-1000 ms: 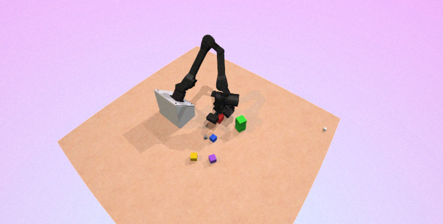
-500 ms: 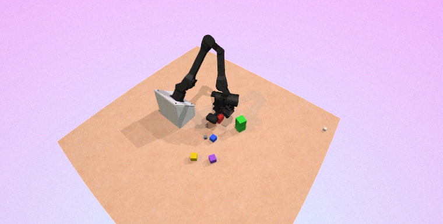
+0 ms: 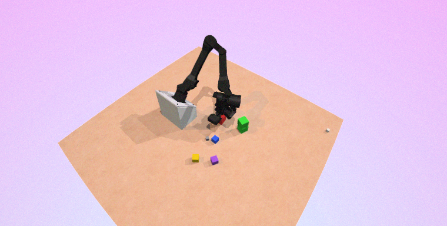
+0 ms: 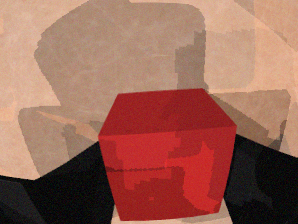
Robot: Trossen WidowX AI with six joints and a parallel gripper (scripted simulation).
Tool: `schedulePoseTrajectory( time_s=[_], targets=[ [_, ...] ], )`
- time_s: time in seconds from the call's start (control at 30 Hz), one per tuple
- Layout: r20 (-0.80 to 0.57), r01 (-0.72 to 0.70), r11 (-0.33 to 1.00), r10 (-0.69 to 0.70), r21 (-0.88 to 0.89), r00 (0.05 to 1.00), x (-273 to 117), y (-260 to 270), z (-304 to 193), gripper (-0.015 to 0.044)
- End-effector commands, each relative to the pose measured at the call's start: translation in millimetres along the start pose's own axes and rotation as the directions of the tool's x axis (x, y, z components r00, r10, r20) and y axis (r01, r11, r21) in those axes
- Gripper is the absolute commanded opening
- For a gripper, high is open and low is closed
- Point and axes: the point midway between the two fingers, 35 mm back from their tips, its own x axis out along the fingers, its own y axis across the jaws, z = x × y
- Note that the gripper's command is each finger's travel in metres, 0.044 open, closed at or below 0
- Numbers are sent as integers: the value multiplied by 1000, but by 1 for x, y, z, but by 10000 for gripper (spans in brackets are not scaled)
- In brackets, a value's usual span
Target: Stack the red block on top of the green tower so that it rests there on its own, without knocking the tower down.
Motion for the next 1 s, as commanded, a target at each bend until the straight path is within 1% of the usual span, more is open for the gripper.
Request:
schedulePoseTrajectory(
  time_s=[0.0,0.07,0.87,0.97],
  targets=[
    [3,2,1000,-2,-2,1000,-6,0,1,52],
    [3,3,1000,-3,-3,1000,-13,0,1,0],
    [3,7,1000,-7,-3,1000,-114,0,2,0],
    [3,7,1000,-7,-3,1000,-117,0,1,0]
  ],
)
